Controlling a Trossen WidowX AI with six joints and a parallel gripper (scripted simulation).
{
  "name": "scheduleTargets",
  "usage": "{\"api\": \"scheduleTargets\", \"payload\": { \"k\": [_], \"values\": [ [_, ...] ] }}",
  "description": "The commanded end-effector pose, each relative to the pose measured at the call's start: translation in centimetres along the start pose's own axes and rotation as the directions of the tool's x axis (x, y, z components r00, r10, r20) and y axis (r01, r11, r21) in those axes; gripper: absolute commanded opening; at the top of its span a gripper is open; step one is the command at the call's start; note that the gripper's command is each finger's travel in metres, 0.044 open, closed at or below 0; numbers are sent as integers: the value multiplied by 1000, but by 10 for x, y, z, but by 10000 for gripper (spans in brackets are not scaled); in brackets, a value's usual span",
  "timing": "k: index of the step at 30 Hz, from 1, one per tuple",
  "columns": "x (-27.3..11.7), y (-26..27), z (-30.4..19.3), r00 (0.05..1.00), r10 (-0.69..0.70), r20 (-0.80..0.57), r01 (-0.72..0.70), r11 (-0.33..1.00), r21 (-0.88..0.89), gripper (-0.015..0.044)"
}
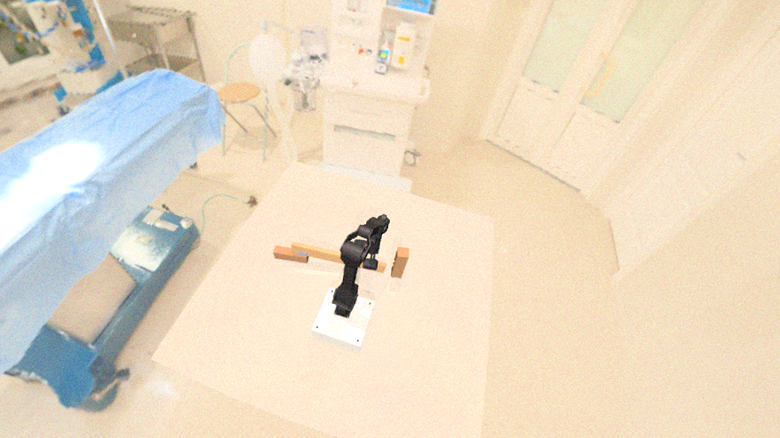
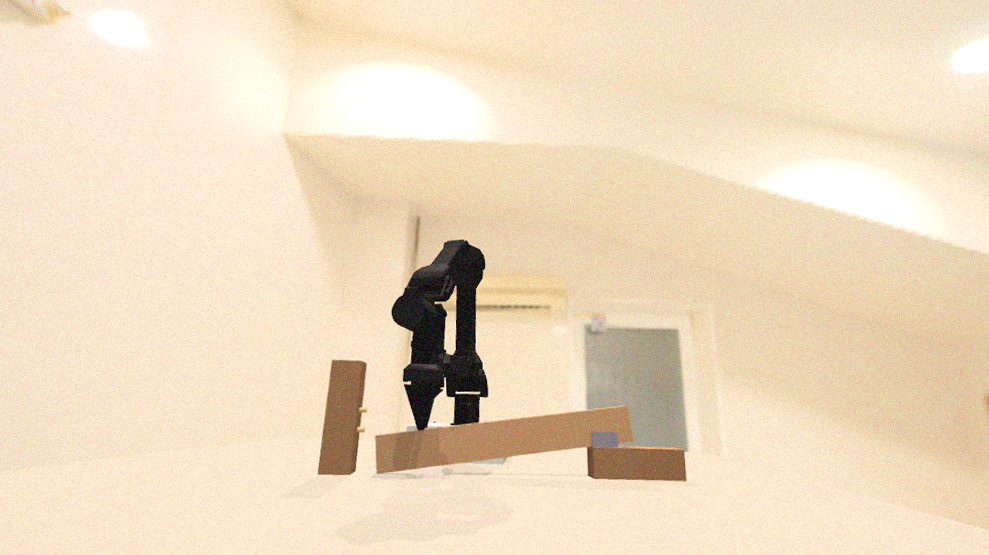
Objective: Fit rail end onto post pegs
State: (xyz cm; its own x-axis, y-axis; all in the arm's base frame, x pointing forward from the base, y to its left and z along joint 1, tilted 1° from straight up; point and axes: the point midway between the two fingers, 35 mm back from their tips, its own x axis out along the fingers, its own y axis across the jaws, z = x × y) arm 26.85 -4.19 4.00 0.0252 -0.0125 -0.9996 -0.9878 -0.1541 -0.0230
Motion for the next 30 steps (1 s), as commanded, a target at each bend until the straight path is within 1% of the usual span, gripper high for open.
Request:
{"api": "scheduleTargets", "payload": {
  "k": [1, 29, 30],
  "values": [
    [9, 2, 0, 1000, 7, -3, -7, 1000, -3, 440],
    [51, 5, 0, 1000, 8, -2, -8, 1000, -3, 440],
    [51, 5, 0, 1000, 8, -2, -8, 1000, -3, 414]
  ]
}}
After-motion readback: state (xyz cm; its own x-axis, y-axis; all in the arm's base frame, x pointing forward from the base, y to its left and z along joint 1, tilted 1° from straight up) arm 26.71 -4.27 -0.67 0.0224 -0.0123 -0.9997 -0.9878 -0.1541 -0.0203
